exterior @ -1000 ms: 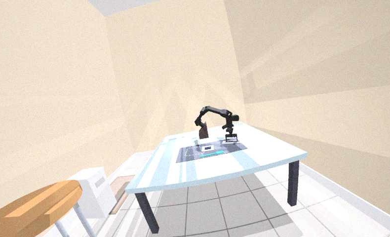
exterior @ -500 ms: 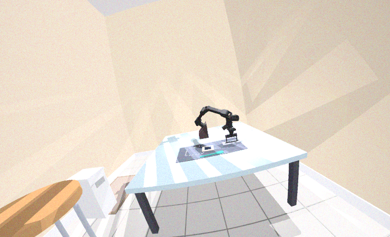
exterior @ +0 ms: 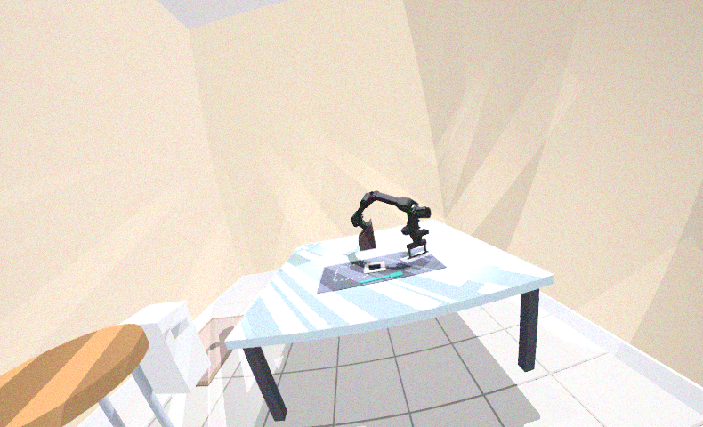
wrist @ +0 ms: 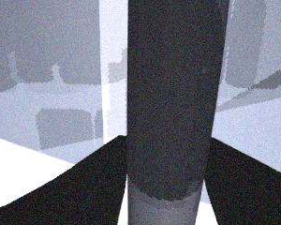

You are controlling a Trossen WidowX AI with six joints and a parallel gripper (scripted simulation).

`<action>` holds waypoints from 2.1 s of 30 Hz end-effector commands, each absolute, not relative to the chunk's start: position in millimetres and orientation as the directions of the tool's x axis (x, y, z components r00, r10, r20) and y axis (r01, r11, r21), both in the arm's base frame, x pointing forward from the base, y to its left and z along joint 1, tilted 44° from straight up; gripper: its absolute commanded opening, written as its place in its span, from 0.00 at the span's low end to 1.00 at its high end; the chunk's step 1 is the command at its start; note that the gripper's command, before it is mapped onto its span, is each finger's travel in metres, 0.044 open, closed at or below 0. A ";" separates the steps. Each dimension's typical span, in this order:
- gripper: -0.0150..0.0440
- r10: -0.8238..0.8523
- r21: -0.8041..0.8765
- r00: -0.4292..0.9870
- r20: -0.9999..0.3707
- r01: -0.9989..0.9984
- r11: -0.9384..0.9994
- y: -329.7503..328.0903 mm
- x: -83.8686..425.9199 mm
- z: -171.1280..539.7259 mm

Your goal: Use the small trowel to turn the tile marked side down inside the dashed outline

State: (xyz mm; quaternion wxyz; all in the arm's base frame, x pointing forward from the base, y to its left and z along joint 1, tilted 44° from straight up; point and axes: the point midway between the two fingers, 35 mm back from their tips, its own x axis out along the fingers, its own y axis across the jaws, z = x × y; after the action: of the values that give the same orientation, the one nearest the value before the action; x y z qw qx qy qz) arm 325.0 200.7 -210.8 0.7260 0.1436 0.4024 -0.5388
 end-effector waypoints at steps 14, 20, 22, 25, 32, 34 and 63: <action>0.71 -0.672 -0.243 0.093 -0.735 0.889 0.389 198.9 324.0 -212.3; 0.71 -0.672 -0.243 0.093 -0.735 0.889 0.389 198.9 324.0 -212.3; 0.71 -0.672 -0.243 0.093 -0.735 0.889 0.389 198.9 324.0 -212.3; 0.71 -0.671 -0.247 0.093 -0.735 0.885 0.394 205.7 322.9 -204.9; 0.71 -0.671 -0.265 0.092 -0.736 0.872 0.411 228.6 317.1 -178.0; 0.71 -0.671 -0.265 0.092 -0.736 0.872 0.411 228.6 317.1 -178.0; 0.76 -0.596 -0.380 0.190 -0.780 0.613 0.693 242.1 318.2 -191.5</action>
State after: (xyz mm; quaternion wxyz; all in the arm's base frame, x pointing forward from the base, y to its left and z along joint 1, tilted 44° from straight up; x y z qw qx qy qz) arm 316.8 241.3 -192.3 0.7659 0.0225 0.4945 -0.4104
